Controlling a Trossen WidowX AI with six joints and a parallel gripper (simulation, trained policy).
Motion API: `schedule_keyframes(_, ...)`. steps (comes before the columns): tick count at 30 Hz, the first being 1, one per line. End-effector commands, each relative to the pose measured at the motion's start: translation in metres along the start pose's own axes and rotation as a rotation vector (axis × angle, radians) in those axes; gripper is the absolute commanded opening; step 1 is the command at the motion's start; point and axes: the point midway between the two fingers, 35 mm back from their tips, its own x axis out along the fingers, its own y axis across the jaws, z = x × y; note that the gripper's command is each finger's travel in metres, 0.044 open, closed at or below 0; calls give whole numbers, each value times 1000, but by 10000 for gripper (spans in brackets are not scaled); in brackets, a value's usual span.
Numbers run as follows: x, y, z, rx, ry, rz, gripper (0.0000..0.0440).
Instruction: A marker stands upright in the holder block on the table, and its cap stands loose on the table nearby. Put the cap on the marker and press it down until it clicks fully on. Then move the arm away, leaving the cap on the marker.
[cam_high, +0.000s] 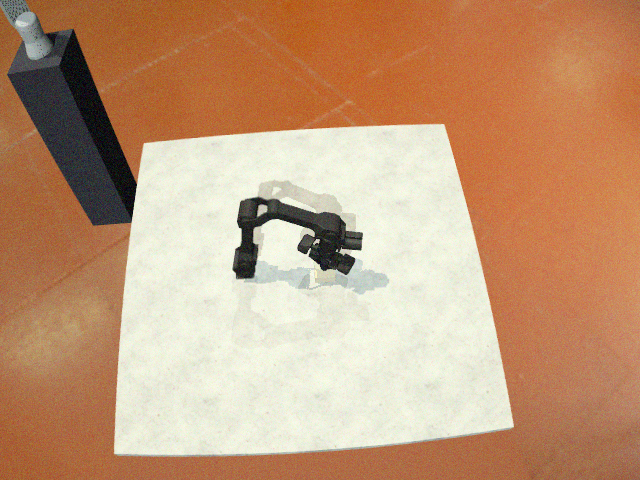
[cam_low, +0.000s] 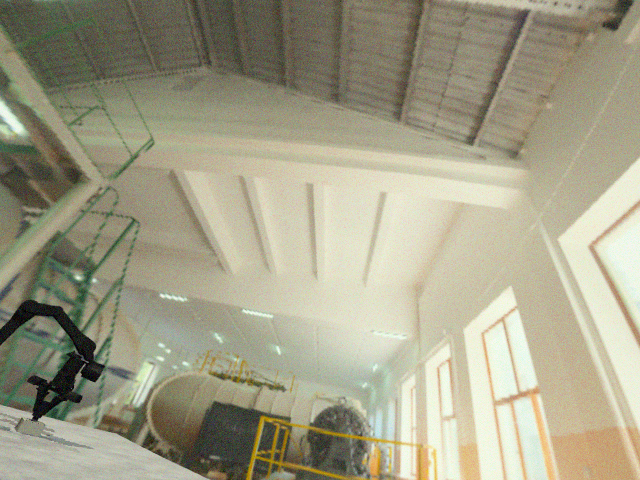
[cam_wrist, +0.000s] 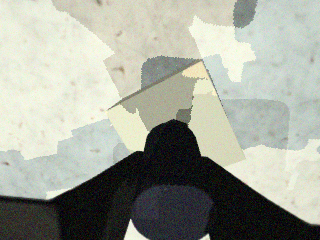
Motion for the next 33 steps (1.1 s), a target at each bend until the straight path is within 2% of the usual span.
schedule_keyframes(1, 16, 0, -11, 0, 50, 20, 143)
schedule_keyframes(10, 16, -1, -11, -16, 49, 11, 157)
schedule_keyframes(12, 17, 3, -11, -20, 47, 20, 179)
schedule_keyframes(14, 15, 6, -12, -24, 44, 23, 219)
schedule_keyframes(22, 9, 12, -13, -43, 30, 0, 427)
schedule_keyframes(23, 8, 12, -12, -45, 26, -7, 440)
schedule_keyframes(33, -15, 7, -8, -52, -17, -103, 440)
